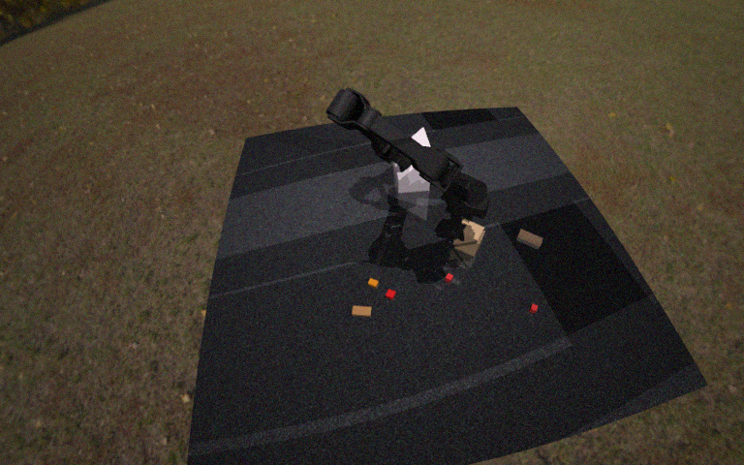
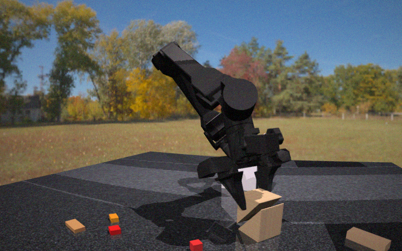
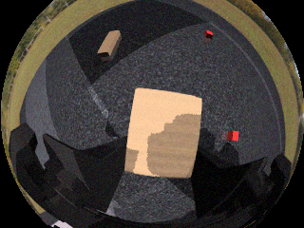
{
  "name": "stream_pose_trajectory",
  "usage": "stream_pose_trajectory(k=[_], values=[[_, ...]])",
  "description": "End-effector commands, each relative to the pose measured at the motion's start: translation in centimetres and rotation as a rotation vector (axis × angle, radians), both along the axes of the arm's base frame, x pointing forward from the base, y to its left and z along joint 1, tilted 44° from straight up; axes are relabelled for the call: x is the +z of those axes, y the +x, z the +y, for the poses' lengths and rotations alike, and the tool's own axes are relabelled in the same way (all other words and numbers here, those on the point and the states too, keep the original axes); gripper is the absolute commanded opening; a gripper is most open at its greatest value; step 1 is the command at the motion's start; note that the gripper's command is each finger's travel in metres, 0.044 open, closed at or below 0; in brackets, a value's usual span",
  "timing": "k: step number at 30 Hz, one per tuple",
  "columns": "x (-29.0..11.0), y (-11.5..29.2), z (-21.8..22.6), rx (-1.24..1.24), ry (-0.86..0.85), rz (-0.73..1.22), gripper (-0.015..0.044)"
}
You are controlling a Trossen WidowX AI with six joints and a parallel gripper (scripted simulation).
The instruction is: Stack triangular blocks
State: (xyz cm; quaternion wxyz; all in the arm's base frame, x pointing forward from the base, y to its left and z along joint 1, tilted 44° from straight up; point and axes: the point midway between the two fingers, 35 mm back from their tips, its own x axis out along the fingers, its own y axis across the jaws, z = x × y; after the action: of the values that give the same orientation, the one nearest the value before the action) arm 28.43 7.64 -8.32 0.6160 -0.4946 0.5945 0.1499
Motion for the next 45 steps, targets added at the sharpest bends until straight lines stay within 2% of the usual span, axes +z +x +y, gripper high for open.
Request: stream_pose_trajectory(k=[1, 45], values=[[-0.27, 0.05, -0.18, 0.005, -0.004, 0.001, 0.0], [-1.0, 0.11, -0.59, 0.006, -0.006, 0.003, 0.0]])
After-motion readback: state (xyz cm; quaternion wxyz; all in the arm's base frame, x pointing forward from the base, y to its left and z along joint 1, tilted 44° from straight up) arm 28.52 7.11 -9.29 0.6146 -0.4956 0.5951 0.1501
